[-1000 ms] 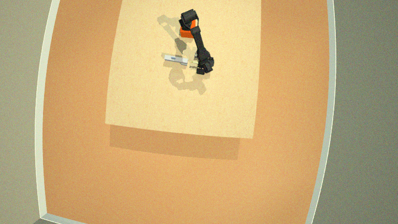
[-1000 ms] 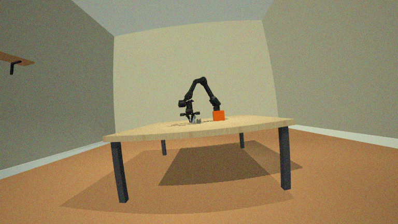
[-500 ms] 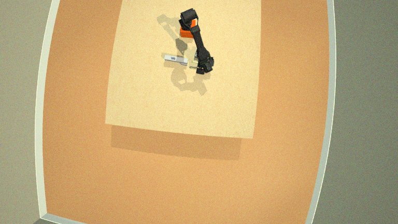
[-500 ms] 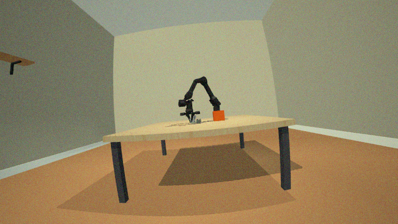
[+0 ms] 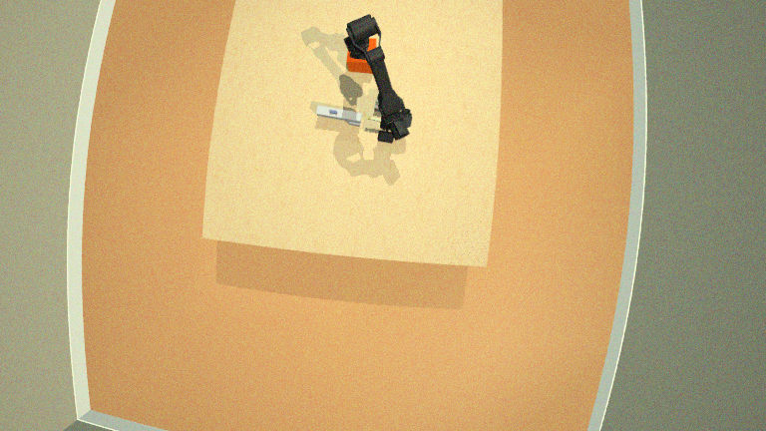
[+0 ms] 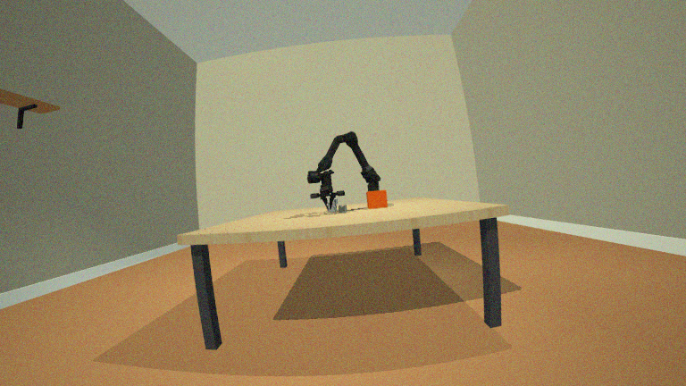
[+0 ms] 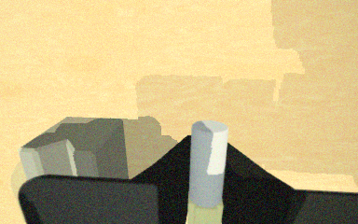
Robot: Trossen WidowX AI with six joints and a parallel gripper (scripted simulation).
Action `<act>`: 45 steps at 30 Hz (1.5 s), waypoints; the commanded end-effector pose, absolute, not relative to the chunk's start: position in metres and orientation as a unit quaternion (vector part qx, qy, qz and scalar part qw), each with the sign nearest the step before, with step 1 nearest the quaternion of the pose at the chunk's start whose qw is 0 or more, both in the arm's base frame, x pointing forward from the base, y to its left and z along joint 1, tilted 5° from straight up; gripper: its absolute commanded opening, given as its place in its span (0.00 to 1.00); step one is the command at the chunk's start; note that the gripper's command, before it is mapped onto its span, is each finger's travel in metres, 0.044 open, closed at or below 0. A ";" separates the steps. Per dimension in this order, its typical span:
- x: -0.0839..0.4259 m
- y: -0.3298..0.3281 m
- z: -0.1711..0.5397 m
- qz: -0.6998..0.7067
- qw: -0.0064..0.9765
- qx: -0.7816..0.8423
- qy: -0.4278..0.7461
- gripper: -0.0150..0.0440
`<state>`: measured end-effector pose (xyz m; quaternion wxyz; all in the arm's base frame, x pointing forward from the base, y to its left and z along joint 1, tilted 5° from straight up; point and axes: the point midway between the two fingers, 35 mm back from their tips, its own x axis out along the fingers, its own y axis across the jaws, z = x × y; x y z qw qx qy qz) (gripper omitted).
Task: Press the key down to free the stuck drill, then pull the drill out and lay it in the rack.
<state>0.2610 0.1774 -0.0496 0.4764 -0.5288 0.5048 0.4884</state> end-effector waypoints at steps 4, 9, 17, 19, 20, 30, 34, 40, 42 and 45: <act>0.261 0.178 -0.045 0.489 0.478 -0.528 0.503 0.25; 0.261 0.178 -0.044 0.489 0.478 -0.528 0.503 0.25; 0.260 0.177 -0.041 0.489 0.478 -0.528 0.503 0.25; 0.260 0.177 -0.041 0.489 0.478 -0.528 0.503 0.25; 0.260 0.177 -0.041 0.489 0.478 -0.528 0.503 0.25; 0.260 0.177 -0.038 0.489 0.478 -0.528 0.503 0.25; 0.260 0.177 -0.036 0.489 0.478 -0.528 0.503 0.25; 0.260 0.177 -0.034 0.489 0.478 -0.528 0.503 0.25; 0.260 0.177 -0.034 0.489 0.478 -0.528 0.503 0.25; 0.260 0.177 -0.033 0.489 0.478 -0.528 0.503 0.25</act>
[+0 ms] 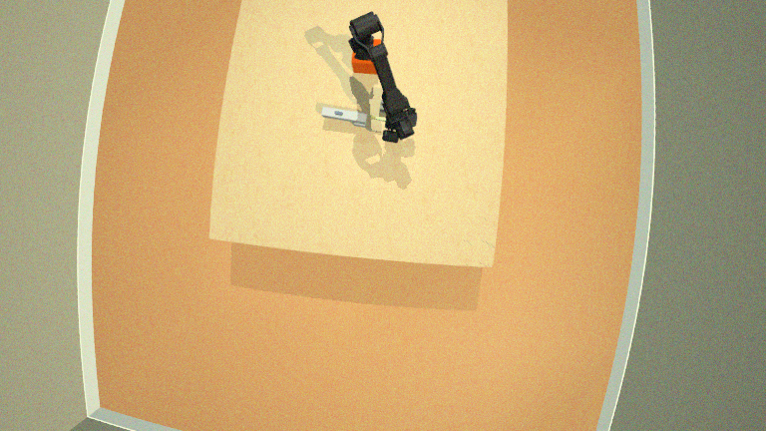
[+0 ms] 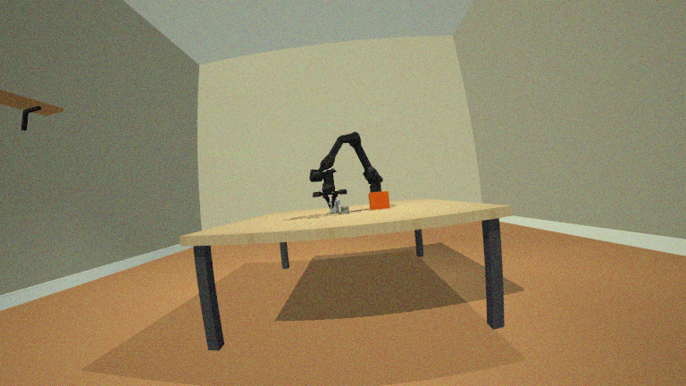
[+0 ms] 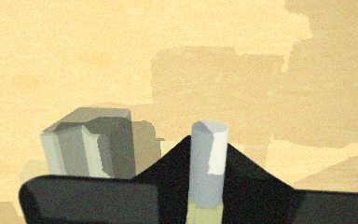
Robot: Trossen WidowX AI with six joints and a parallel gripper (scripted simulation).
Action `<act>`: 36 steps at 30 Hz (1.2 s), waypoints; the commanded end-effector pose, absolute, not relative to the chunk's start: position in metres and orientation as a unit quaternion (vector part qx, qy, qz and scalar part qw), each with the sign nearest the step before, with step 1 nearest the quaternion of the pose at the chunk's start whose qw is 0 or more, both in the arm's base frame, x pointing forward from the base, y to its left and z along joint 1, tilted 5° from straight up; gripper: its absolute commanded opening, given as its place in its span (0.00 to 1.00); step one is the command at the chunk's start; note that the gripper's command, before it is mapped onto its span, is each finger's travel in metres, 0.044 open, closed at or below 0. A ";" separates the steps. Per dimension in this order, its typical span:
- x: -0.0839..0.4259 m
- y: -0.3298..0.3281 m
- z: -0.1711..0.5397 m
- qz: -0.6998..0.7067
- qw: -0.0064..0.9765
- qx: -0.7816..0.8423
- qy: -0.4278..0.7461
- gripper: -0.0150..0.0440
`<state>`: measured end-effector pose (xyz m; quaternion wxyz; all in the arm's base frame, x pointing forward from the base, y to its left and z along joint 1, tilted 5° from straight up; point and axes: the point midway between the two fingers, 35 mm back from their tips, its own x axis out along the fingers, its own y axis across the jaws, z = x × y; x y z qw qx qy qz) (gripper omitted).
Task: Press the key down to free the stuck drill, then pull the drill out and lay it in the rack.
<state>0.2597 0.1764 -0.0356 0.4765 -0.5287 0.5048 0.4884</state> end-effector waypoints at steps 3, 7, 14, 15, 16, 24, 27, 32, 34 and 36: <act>0.260 0.177 -0.032 0.489 0.478 -0.528 0.503 0.25; 0.260 0.178 -0.030 0.489 0.478 -0.528 0.503 0.25; 0.261 0.178 -0.028 0.489 0.478 -0.528 0.503 0.25; 0.261 0.178 -0.028 0.489 0.478 -0.528 0.503 0.25; 0.261 0.178 -0.027 0.489 0.478 -0.528 0.503 0.25; 0.261 0.179 -0.025 0.489 0.478 -0.528 0.503 0.25; 0.261 0.179 -0.024 0.489 0.478 -0.528 0.503 0.25; 0.261 0.179 -0.022 0.489 0.478 -0.528 0.503 0.25; 0.261 0.179 -0.022 0.489 0.478 -0.528 0.503 0.25; 0.262 0.180 -0.021 0.489 0.478 -0.528 0.503 0.25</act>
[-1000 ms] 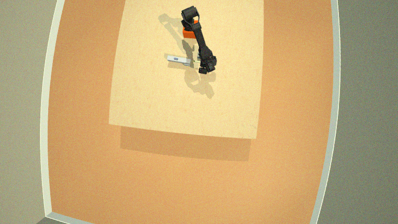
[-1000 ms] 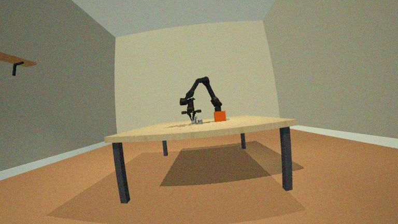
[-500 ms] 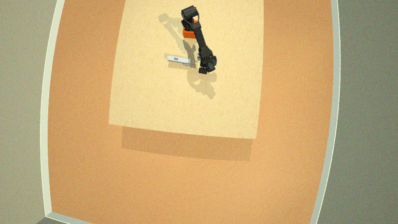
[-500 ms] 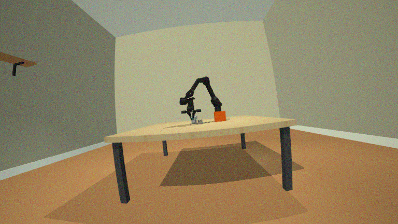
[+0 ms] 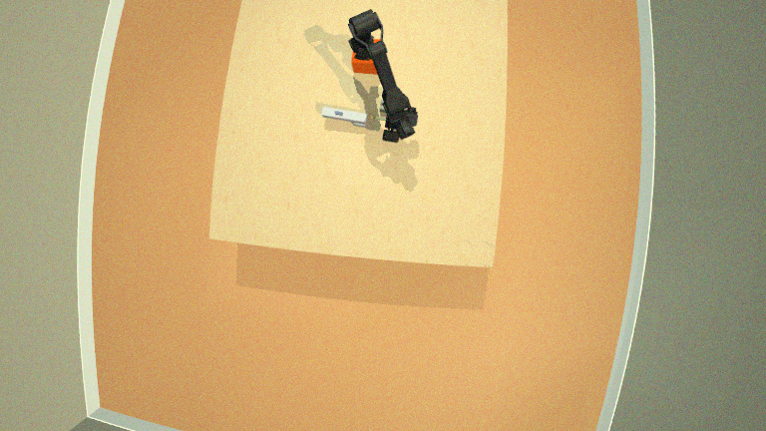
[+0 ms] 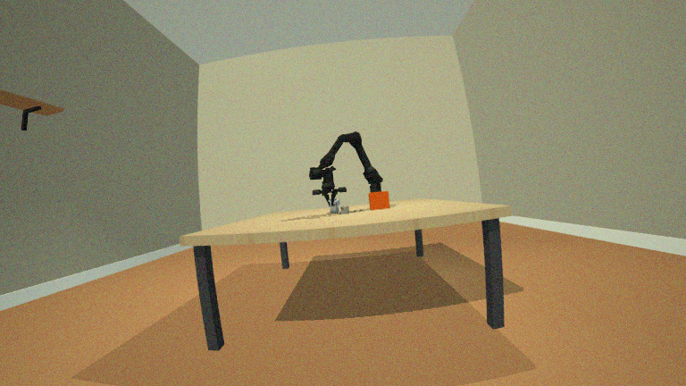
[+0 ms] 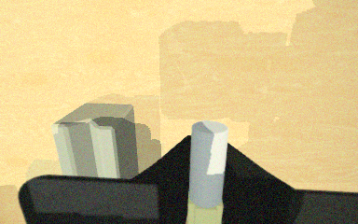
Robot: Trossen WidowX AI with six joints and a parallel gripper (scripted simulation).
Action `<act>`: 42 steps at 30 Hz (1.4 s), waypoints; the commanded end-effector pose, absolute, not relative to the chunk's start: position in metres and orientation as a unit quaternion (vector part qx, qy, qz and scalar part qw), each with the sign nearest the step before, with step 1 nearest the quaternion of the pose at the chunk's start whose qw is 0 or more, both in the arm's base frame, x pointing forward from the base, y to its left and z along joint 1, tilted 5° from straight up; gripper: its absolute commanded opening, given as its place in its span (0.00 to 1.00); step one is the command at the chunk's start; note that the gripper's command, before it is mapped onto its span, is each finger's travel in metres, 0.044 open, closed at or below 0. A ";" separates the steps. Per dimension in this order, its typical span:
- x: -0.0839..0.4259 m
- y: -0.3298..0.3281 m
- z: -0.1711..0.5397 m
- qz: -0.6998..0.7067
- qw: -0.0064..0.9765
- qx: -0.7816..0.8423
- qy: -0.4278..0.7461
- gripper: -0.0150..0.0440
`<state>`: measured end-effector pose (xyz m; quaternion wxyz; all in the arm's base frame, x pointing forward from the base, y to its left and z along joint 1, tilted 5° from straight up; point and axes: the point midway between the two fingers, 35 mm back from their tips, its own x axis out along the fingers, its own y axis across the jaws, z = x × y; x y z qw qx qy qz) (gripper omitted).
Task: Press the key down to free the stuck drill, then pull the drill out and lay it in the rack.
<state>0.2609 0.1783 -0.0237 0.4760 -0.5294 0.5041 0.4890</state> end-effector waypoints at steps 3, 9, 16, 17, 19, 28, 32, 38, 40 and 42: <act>0.262 0.180 -0.020 0.489 0.478 -0.528 0.503 0.25; 0.251 0.181 -0.022 0.490 0.478 -0.528 0.503 0.25; 0.237 0.182 -0.024 0.490 0.478 -0.528 0.503 0.25; 0.235 0.182 -0.025 0.490 0.478 -0.528 0.503 0.25; 0.231 0.182 -0.025 0.490 0.478 -0.528 0.503 0.25; 0.213 0.184 -0.025 0.491 0.477 -0.527 0.504 0.25; 0.206 0.186 -0.025 0.491 0.477 -0.527 0.504 0.25; 0.195 0.189 -0.023 0.491 0.477 -0.527 0.504 0.25; 0.193 0.190 -0.022 0.491 0.477 -0.527 0.504 0.25; 0.190 0.192 -0.021 0.491 0.477 -0.526 0.504 0.25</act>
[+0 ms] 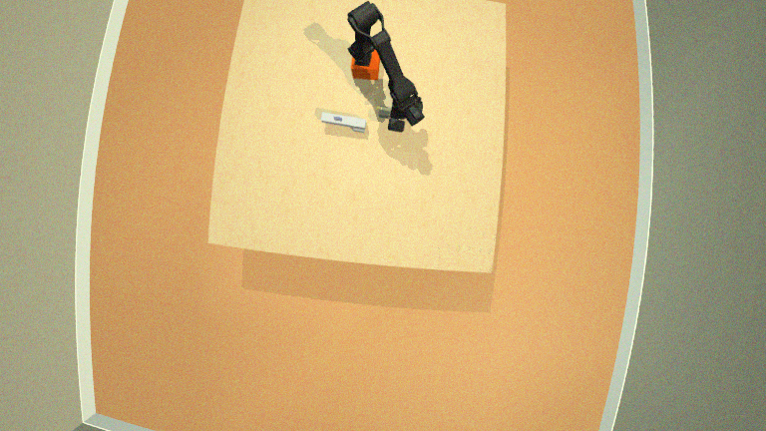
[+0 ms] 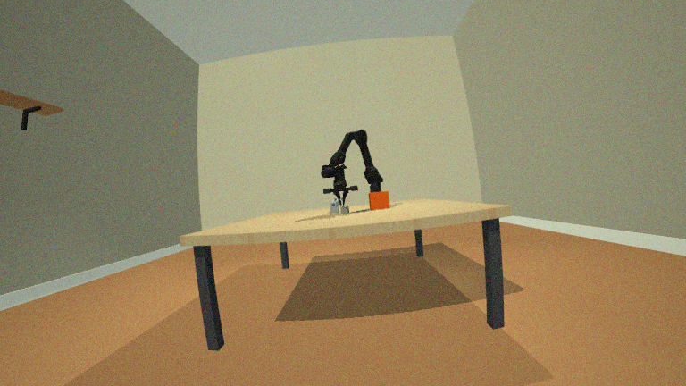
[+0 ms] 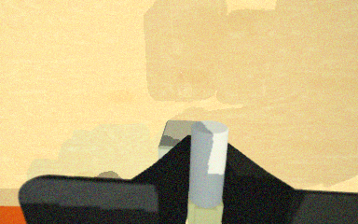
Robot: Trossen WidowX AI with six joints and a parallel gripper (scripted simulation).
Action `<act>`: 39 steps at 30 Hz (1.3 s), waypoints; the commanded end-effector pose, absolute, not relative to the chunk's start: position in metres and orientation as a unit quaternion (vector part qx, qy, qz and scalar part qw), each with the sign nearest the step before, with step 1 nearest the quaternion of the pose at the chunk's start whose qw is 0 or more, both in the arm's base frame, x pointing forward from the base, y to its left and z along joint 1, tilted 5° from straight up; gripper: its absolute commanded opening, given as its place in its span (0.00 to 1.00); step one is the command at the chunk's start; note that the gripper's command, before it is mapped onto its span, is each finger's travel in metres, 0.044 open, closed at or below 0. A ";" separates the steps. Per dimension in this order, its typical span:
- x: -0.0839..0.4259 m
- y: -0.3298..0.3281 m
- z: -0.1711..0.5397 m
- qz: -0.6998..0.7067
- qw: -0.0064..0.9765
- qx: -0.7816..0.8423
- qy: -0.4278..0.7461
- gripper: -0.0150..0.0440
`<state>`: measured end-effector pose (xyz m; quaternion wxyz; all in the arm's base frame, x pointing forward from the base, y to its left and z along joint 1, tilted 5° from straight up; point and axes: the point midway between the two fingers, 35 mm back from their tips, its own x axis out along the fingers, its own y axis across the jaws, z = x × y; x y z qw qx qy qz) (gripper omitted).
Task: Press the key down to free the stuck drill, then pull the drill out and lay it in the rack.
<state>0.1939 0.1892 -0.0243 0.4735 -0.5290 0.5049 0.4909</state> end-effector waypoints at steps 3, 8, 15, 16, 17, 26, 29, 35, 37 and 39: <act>0.186 0.194 -0.019 0.492 0.477 -0.526 0.504 0.25; 0.186 0.193 -0.025 0.492 0.477 -0.526 0.504 0.25; 0.187 0.193 -0.038 0.492 0.477 -0.526 0.504 0.25; 0.187 0.193 -0.040 0.492 0.477 -0.526 0.504 0.25; 0.186 0.193 -0.042 0.492 0.477 -0.526 0.504 0.25; 0.187 0.192 -0.048 0.492 0.477 -0.526 0.504 0.25; 0.187 0.192 -0.052 0.492 0.477 -0.526 0.504 0.25; 0.187 0.191 -0.059 0.492 0.477 -0.526 0.504 0.25; 0.187 0.191 -0.061 0.492 0.477 -0.526 0.504 0.25; 0.187 0.191 -0.063 0.492 0.477 -0.526 0.504 0.25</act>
